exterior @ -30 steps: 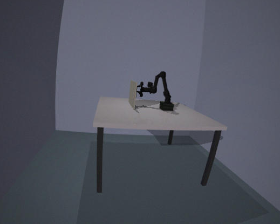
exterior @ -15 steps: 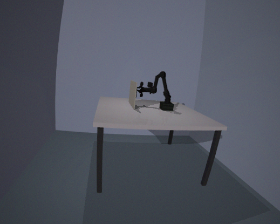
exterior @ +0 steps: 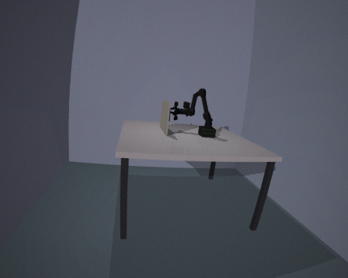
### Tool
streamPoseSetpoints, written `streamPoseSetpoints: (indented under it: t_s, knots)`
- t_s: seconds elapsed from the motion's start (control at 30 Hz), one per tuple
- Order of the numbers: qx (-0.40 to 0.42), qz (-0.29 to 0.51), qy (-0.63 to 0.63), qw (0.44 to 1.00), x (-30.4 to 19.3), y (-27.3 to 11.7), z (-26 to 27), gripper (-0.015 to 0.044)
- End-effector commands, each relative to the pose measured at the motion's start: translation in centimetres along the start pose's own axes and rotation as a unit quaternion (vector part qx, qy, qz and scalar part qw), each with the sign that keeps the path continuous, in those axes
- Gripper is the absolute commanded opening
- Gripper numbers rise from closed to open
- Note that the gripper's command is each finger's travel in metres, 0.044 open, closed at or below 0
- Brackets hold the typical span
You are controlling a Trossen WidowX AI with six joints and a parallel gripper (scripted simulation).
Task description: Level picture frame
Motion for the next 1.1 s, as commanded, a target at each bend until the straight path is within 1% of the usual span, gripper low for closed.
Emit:
streamPoseSetpoints:
  t_s: [0.0, 1.07]
  knots:
    - [0.001, -0.002, 0.0, 1.0, -0.05, 0.01, 0.14, 0.0]
    - [0.001, -0.002, 0.0, 1.0, -0.31, 0.01, 1.0, 0.0]
Point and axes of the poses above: the point midway between the two fingers, 35 mm back from their tips, its own y axis out along the fingers, its own z axis across the jaws, x = y × z, the point moved 7 cm from there along -y, back along the fingers, and after that the axes turned 15 degrees about y, right-handed, at the moved point
